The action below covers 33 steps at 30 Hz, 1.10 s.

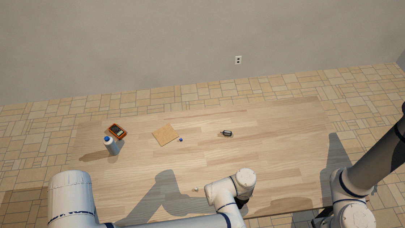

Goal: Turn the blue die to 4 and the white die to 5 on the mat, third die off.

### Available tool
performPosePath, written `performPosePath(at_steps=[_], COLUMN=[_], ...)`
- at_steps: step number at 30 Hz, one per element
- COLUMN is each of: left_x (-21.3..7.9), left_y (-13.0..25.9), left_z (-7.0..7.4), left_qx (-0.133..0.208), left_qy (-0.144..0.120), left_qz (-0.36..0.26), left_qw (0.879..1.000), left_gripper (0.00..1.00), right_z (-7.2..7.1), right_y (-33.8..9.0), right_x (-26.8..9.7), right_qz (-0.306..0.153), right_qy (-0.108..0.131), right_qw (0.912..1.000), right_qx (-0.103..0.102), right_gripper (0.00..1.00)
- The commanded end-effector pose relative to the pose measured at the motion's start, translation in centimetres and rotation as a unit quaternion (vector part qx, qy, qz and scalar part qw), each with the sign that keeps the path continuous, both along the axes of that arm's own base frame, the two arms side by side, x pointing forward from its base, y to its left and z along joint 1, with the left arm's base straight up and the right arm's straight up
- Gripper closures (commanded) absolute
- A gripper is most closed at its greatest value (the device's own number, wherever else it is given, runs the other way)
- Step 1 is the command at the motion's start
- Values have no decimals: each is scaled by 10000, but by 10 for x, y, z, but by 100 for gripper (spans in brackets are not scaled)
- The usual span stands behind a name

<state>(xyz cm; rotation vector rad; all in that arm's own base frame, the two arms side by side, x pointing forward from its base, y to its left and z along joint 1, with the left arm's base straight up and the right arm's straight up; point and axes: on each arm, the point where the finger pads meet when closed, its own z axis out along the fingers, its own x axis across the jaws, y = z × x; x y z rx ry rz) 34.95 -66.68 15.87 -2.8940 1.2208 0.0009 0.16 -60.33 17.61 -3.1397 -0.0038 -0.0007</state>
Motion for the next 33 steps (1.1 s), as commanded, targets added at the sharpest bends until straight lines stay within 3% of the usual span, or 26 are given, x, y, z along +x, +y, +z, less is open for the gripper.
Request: performPosePath(at_steps=[1,11,14,17,25,27,30,33], left_x=[0,0,0,0,1,1,1,1], left_y=[-1,-1,-1,-1,-1,-1,-1,-1], left_z=[1,1,-7,-24,-91,-91,-106,-113], left_qx=[-5,-5,-4,-4,-4,-4,-4,-4], left_qy=[1,0,-1,-1,-1,-1,-1,-1], left_qz=[-5,-5,-5,-5,-5,-5,-5,-5], left_qw=[10000,10000,10000,10000,10000,10000,10000,10000], left_gripper=[0,0,0,0,0,0,0,0], right_z=[1,1,1,1,1,1,1,1], right_y=[-1,-1,-1,-1,-1,-1,-1,-1], right_x=[0,0,0,0,0,0,0,0], right_qz=[0,0,0,0,0,0,0,0], right_qy=[2,2,2,2,2,2,2,2], right_qw=[10000,10000,10000,10000,10000,10000,10000,10000], right_qx=[-9,-9,-9,-9,-9,-9,-9,-9], right_gripper=[0,0,0,0,0,0,0,0])
